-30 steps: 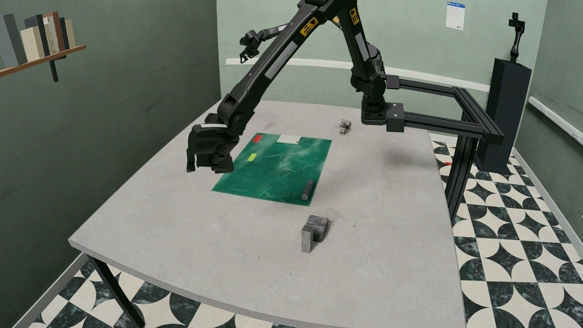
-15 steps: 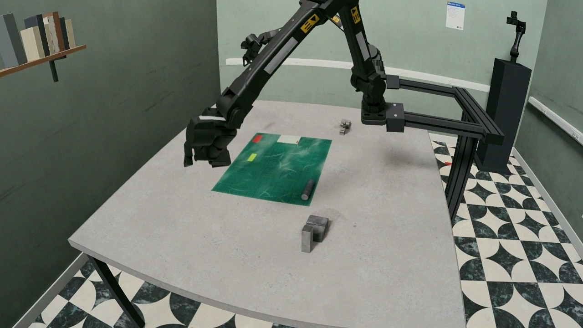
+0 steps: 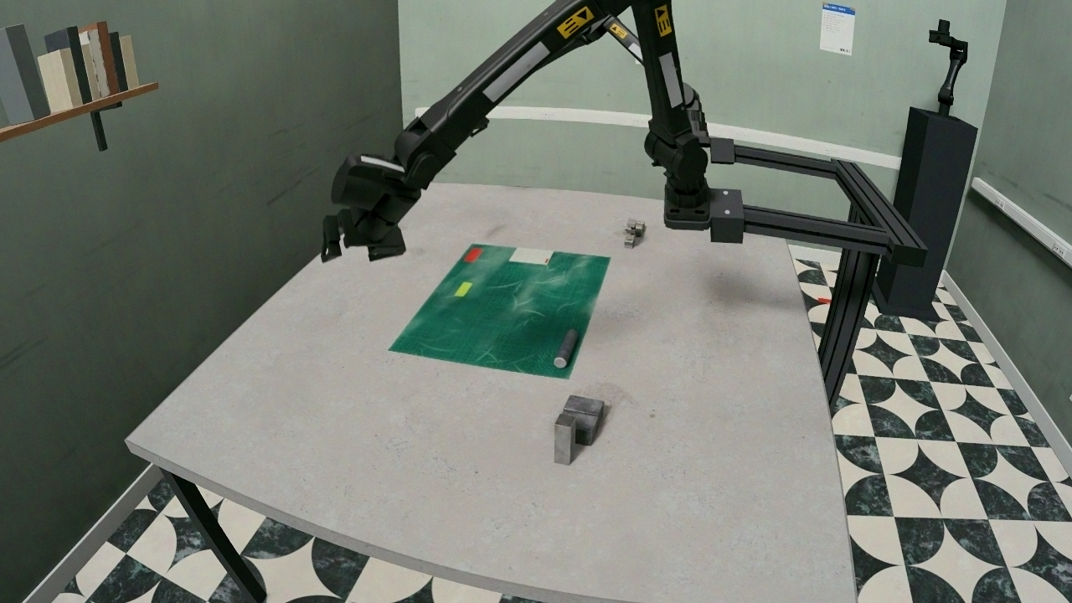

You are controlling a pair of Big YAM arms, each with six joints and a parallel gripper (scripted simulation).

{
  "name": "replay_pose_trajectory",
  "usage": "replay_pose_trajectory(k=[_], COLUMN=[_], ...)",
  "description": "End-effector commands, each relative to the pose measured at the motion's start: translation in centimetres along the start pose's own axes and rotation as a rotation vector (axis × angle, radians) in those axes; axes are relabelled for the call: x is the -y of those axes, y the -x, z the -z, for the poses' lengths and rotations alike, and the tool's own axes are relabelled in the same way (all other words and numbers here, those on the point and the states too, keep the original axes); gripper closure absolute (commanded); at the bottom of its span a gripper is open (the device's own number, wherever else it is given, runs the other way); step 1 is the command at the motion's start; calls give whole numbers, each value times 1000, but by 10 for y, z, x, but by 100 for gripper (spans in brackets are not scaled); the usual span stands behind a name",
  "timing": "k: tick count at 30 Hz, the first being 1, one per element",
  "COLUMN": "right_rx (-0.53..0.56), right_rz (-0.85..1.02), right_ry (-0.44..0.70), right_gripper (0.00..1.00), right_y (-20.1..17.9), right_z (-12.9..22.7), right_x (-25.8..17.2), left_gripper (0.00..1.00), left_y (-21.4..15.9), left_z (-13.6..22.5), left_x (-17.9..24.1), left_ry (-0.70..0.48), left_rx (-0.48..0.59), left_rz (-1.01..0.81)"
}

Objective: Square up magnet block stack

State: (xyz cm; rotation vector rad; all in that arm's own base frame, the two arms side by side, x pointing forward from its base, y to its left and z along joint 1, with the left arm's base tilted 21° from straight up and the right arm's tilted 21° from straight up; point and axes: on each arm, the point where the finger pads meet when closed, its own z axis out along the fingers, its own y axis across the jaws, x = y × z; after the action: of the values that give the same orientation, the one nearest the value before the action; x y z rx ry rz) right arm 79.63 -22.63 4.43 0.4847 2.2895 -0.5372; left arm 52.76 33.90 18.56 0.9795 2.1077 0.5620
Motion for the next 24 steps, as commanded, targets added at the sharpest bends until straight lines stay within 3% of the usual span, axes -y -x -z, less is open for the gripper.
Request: replay_pose_trajectory(k=[1,3,7,9,12,14,17,20,24], right_rx=[-21,8,-29,-29,-60,-123,-163,-144,-178], right_rz=[-98,-157,-240,-240,-287,-306,-364,-438,-515], right_ry=[24,31,20,20,22,5,-9,0,-18], right_gripper=[39,39,39,39,39,39,39,39,39], right_y=[-42,-29,-70,-70,-104,-157,-196,-194,-236], right_z=[-8,14,10,10,12,-2,-1,22,32], right_x=[-25,-17,-10,-10,-15,-18,-11,-8,-1], left_gripper=[0,0,0,0,0,0,0,0,0], left_y=[48,64,94,94,113,132,157,178,206], left_z=[14,18,26,26,31,38,49,57,71], left_x=[-19,-22,-25,-25,-24,-27,-32,-29,-28], left_ry=[72,89,121,121,137,155,185,201,226], left_rx=[39,48,71,71,86,108,138,164,204], left_rz=[54,76,124,124,162,184,221,264,322])
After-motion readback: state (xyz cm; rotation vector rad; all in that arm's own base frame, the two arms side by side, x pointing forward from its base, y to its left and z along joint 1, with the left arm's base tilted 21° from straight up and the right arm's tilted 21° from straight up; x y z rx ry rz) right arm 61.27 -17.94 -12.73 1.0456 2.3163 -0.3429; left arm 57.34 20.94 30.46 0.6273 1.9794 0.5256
